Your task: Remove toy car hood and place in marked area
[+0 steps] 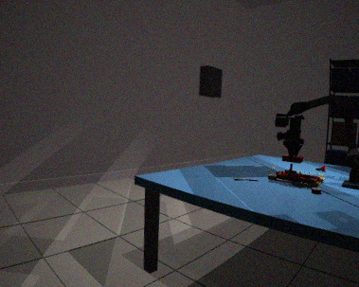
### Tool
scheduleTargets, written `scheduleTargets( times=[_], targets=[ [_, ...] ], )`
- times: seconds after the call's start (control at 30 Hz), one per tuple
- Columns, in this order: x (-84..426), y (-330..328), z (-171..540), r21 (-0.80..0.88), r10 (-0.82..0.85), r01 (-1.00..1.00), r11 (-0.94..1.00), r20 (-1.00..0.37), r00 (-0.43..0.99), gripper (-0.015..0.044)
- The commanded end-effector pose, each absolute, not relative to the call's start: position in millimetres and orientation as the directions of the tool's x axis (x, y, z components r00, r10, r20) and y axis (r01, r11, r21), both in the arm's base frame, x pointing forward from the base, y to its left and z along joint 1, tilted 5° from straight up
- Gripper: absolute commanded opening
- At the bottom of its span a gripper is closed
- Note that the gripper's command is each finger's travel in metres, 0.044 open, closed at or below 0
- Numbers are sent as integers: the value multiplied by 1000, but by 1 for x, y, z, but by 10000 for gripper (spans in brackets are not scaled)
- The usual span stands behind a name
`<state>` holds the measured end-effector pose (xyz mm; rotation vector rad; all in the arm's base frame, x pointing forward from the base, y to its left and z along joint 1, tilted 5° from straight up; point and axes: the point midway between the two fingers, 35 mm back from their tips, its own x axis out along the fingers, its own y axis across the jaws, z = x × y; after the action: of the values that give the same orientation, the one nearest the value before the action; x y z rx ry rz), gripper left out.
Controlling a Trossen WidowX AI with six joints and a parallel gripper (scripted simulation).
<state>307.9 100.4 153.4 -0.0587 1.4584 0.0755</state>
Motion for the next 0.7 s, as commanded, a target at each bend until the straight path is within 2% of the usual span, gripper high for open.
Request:
scheduleTargets(
  times=[0.0, 0.67],
  targets=[
    [310, 93, 152, 5, 14, -89, 996, -994, 107, 0],
    [321, 24, 153, -1, 9, -86, 996, -994, 106, 0]
  ],
)
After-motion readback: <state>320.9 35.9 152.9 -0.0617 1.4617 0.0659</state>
